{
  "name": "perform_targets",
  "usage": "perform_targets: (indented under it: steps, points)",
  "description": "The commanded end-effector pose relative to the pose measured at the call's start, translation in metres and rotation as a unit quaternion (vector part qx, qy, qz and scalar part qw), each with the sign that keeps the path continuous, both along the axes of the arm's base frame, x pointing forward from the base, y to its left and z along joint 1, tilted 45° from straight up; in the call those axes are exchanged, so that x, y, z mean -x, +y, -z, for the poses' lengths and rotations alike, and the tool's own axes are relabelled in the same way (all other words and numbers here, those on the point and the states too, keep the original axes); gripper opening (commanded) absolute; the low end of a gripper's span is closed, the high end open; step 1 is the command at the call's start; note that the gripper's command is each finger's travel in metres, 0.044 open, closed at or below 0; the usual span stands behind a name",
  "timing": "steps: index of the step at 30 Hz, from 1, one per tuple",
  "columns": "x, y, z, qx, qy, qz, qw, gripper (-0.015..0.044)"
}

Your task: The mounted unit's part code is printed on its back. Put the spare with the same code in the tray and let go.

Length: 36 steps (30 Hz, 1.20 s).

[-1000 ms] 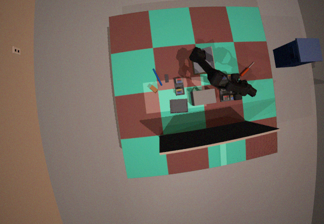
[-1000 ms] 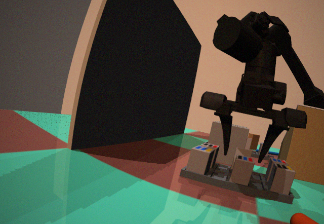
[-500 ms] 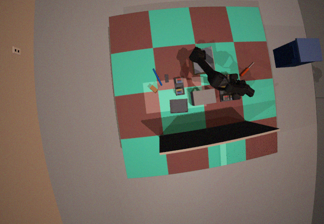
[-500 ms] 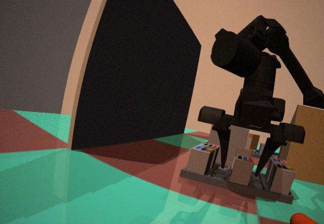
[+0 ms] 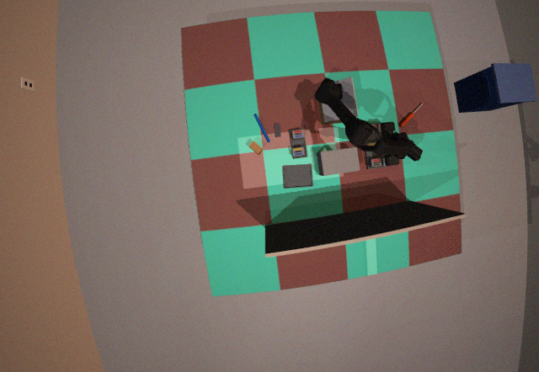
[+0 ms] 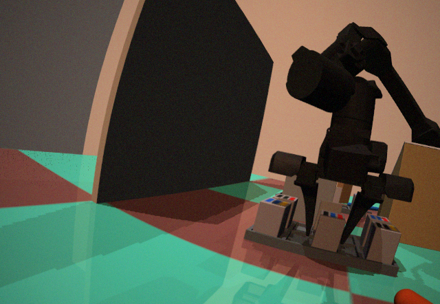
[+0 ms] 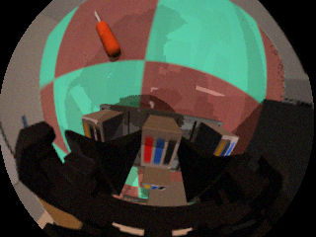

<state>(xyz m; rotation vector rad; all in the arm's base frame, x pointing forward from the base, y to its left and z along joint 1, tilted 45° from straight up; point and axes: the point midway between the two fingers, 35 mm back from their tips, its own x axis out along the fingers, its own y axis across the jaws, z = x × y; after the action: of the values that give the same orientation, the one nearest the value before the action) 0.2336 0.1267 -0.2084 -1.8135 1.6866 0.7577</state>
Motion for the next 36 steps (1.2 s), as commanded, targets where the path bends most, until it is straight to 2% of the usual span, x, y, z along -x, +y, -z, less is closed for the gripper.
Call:
perform_targets:
  steps: [1,7,11,12,20,29,36]
  points:
    - [0.000,0.000,0.000,0.000,0.000,0.000,1.000,0.0155]
    - [0.000,0.000,0.000,0.000,0.000,0.000,1.000,0.0115]
    - [0.000,0.000,0.000,0.000,0.000,0.000,1.000,0.0010]
    - [0.000,0.000,0.000,0.000,0.000,0.000,1.000,0.0000]
    - [0.000,0.001,-0.001,0.000,0.000,0.000,1.000,0.0000]
    - [0.004,0.052,-0.052,-0.001,0.001,-0.002,1.000,0.0000]
    - [0.005,0.055,-0.057,-0.001,0.001,-0.002,1.000,0.0000]
